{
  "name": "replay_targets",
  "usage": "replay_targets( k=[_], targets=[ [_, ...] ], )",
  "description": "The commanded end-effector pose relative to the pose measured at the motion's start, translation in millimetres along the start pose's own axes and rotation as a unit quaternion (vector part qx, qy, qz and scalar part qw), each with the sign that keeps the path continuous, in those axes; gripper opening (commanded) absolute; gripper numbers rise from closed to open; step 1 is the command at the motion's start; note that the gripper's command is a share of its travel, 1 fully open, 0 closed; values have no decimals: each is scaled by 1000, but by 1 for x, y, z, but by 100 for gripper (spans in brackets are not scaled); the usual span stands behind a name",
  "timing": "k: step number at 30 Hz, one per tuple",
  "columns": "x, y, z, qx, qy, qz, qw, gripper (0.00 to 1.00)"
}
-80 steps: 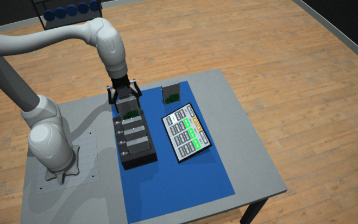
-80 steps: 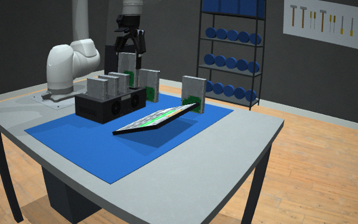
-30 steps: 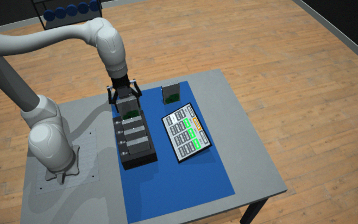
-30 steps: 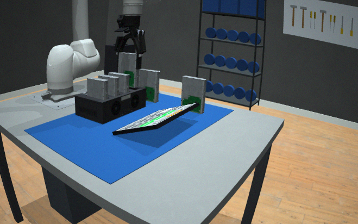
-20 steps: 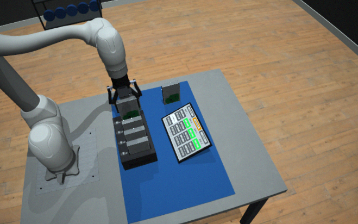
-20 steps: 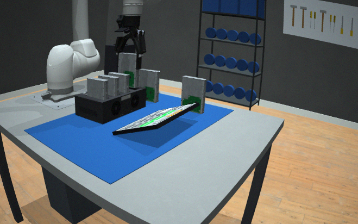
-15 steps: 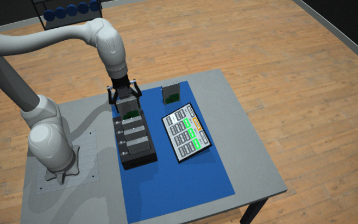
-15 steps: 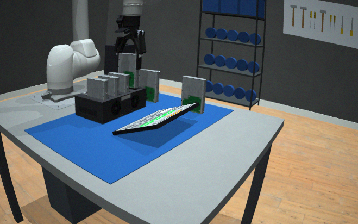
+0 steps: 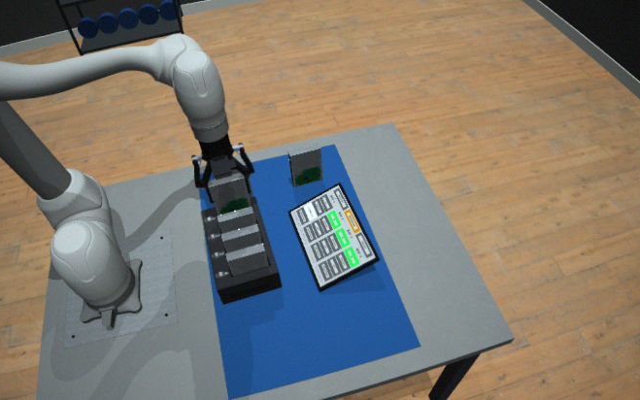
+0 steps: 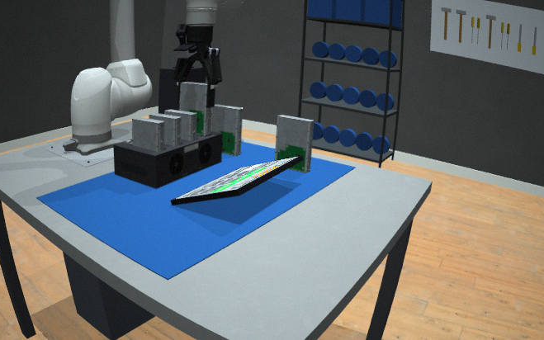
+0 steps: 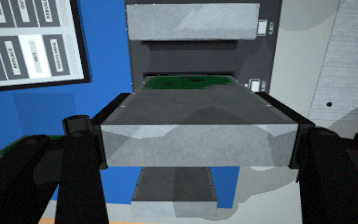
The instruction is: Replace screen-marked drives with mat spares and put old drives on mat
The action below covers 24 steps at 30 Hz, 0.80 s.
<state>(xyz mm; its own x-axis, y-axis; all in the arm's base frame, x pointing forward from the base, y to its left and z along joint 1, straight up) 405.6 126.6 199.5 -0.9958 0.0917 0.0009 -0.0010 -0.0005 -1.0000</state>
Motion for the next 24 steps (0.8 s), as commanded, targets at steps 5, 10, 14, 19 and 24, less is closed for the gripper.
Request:
replay_targets(
  k=[5,10,14,19,24],
  targets=[
    [0,3,0,0,0,0,1000,10],
    [0,5,0,0,0,0,1000,10],
    [0,6,0,0,0,0,1000,10],
    [0,7,0,0,0,0,1000,10],
    [0,8,0,0,0,0,1000,10]
  ],
)
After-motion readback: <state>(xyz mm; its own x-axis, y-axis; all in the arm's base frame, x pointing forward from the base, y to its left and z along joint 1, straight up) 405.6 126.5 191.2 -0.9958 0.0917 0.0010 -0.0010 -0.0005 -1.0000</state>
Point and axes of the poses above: the point where the finger pads meet when closed, its own y axis out along the fingers, its own x axis across the jaws, z = x × y, the point moved 1 cm from there along -y, back along the fingers, and after that the axes turned 10 degrees about y, right-handed, at the moved point
